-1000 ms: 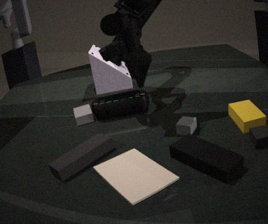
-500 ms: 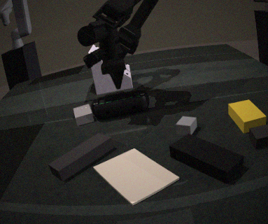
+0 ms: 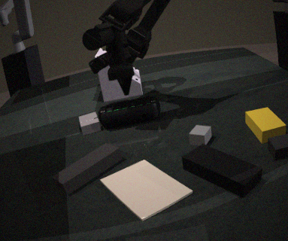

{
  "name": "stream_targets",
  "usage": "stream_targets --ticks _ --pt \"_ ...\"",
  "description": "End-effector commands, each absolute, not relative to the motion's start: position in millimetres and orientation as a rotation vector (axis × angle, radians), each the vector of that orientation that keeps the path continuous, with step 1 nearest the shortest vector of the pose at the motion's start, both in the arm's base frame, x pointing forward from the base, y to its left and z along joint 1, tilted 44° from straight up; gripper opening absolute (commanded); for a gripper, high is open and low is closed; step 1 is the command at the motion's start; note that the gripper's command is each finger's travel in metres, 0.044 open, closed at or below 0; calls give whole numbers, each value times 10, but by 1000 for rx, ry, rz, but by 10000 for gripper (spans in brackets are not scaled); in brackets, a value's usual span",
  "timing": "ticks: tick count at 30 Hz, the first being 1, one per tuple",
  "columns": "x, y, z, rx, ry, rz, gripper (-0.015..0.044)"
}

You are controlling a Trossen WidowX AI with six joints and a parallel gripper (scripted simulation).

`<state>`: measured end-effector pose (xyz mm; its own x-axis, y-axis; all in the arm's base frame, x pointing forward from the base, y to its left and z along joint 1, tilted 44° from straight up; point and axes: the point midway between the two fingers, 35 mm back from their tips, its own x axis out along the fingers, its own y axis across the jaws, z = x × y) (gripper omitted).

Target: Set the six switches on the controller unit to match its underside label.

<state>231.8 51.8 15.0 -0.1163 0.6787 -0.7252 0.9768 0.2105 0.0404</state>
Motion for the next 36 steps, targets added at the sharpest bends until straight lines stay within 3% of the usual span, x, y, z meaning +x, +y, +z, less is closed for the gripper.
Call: stream_targets --ticks 1,9,22,35,36 --pt "2318 518 150 1534 1866 -614 0" --pt "2318 518 149 1534 1866 -615 0" --pt "2378 176 511 1532 1865 -617 341" --pt "2378 176 511 1532 1865 -617 0" --pt "2378 176 511 1532 1865 -617 0"
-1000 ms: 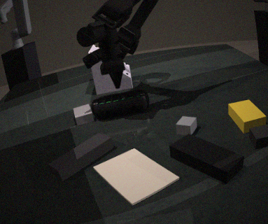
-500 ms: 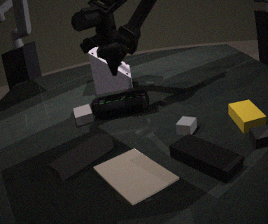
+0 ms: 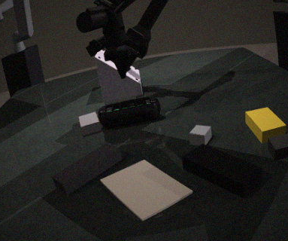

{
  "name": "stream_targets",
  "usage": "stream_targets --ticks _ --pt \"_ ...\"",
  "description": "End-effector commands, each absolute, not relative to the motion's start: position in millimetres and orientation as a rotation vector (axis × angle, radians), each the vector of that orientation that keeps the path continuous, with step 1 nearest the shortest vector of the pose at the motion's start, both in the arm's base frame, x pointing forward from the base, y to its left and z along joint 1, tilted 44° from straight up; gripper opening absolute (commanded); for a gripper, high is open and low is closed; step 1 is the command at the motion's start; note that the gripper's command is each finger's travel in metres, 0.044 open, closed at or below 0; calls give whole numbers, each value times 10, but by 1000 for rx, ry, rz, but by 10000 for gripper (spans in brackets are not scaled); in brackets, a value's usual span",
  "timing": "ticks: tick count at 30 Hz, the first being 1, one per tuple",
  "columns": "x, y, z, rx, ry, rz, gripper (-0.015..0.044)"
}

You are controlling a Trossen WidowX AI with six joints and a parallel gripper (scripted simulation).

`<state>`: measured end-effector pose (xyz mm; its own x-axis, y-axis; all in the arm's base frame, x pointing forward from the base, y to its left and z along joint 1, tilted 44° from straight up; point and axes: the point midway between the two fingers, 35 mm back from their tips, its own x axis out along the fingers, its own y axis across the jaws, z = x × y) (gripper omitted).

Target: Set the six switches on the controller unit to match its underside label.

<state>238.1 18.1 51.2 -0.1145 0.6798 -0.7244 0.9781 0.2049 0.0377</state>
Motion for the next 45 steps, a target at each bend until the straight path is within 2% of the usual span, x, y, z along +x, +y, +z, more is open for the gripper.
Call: stream_targets --ticks 1,12,29,31,45 --pt "2378 176 511 1532 1865 -617 0" --pt "2378 176 511 1532 1865 -617 0" --pt "2381 180 512 1540 1865 -619 440" --pt "2381 180 512 1540 1865 -619 440" --pt "2263 121 -218 1753 1597 -481 72"
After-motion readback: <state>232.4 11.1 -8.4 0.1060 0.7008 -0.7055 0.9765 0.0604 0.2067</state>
